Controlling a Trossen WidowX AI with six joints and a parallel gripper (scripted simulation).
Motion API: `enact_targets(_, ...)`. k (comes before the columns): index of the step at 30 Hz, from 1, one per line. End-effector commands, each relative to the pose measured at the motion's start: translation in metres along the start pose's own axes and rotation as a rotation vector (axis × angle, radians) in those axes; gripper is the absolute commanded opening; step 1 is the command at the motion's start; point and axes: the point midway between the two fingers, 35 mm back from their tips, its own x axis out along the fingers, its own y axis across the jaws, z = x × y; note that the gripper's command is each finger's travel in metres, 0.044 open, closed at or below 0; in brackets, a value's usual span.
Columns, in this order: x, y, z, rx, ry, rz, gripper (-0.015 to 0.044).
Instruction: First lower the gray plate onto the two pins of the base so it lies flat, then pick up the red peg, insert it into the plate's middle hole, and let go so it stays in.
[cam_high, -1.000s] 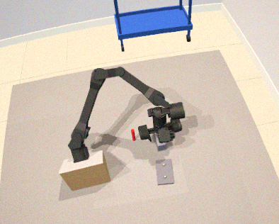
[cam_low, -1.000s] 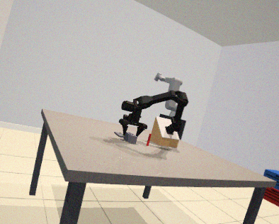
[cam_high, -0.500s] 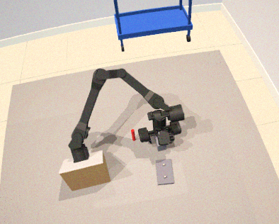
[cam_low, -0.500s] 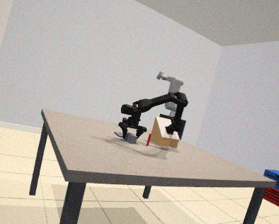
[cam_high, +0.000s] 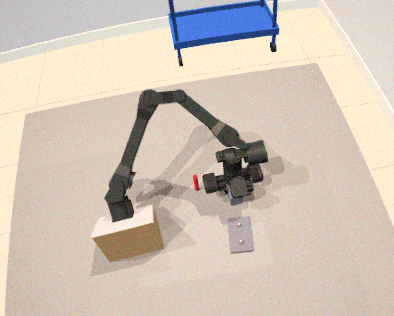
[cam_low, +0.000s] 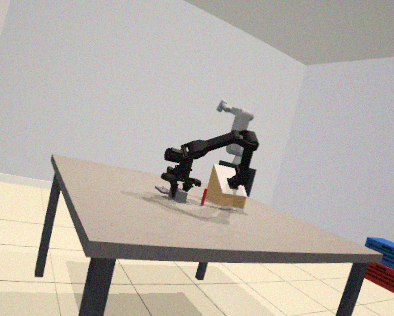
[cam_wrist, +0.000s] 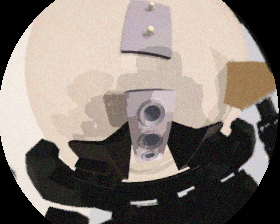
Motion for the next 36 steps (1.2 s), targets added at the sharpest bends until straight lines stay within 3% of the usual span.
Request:
enact_targets(1,0.001,0.000,-0.001,0.002,0.003,-0.002,0.0052)
enact_targets(3,-0.003,0.001,-0.001,0.002,0.002,-0.002,0.0000)
enact_targets(36,-0.104,0.006,-0.003,0.003,-0.007,-0.002,0.0000)
